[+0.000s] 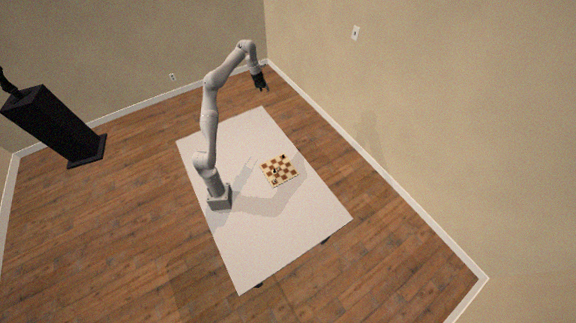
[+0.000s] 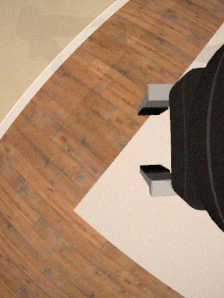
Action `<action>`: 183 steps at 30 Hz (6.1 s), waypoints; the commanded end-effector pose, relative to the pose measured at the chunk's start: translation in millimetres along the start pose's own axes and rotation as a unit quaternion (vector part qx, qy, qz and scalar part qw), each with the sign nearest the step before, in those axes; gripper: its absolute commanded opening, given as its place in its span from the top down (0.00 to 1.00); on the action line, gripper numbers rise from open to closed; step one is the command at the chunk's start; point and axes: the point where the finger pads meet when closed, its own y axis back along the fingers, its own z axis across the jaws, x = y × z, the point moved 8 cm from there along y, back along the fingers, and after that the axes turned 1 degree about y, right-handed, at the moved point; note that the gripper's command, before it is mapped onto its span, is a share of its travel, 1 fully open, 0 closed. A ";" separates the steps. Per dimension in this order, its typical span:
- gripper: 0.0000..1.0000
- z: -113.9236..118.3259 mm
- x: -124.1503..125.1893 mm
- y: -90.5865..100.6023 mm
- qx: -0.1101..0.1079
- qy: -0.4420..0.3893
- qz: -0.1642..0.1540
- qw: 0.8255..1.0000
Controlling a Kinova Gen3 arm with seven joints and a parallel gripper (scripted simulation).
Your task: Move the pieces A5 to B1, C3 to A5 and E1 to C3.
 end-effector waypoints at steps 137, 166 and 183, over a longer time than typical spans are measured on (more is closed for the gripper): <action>0.00 -38.2 -169.9 -206.2 -0.286 -0.633 0.032 0.718; 0.00 -38.1 -179.4 -220.9 -0.301 -0.666 0.033 0.681; 0.00 -38.0 -185.5 -230.1 -0.310 -0.686 0.033 0.657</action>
